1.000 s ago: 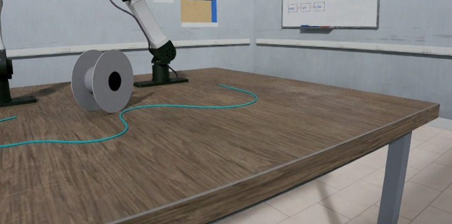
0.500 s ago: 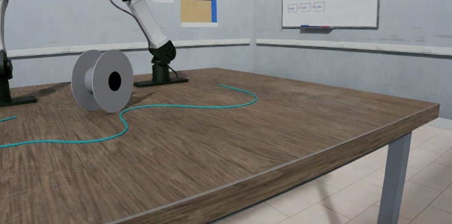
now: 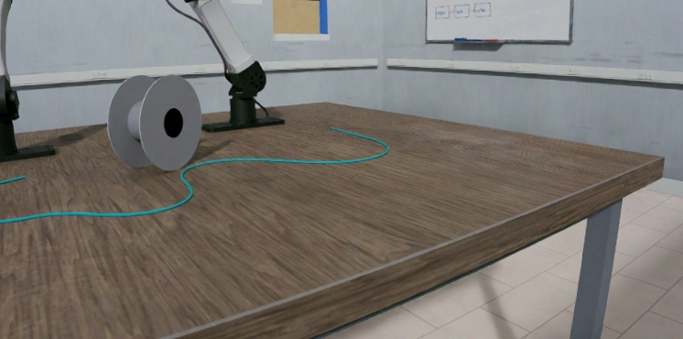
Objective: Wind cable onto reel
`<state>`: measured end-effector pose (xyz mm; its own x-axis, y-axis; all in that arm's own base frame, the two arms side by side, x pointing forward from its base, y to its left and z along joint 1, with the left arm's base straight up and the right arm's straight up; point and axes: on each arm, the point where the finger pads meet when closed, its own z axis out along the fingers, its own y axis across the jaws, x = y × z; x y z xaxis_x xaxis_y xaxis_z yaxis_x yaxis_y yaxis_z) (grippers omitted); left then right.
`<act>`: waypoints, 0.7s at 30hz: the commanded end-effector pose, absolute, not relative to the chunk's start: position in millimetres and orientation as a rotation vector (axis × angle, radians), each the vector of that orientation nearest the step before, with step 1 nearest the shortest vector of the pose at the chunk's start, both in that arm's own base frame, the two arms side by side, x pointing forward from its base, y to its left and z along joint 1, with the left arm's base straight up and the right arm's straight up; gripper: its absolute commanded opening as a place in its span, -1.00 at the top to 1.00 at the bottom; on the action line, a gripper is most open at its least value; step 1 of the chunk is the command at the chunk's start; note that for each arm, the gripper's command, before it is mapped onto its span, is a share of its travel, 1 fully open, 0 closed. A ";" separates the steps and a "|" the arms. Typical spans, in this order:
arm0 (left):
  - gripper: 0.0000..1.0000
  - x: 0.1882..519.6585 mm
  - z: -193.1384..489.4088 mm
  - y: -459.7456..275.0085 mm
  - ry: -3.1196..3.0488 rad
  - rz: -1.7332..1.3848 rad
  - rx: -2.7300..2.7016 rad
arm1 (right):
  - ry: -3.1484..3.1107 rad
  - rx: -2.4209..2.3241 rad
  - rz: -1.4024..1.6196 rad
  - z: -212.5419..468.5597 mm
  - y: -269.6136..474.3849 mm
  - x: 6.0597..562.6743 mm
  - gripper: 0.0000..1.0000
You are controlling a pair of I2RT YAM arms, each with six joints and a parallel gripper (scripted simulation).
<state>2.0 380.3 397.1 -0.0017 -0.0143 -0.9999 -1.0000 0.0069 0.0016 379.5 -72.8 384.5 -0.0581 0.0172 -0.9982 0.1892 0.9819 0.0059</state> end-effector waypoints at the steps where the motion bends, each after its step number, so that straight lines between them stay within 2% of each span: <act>1: -1.00 -0.4 396.2 379.9 1.210 1.206 -1.222 | 1.647 0.170 -0.132 384.5 -73.3 382.7 0.40; 6: -1.00 -0.4 396.2 379.9 1.210 1.206 -1.222 | 1.689 0.179 -0.125 375.4 -74.2 387.4 0.40; 21: -1.00 -0.4 396.2 379.9 1.210 1.206 -1.222 | 2.096 0.273 -0.071 270.2 -77.5 404.8 0.40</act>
<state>2.0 380.3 397.1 -0.0017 -0.0143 -0.9999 -1.0000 0.0069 0.0016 407.1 -78.0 280.6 -0.4318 0.1362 -0.8916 0.2116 0.9762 0.0466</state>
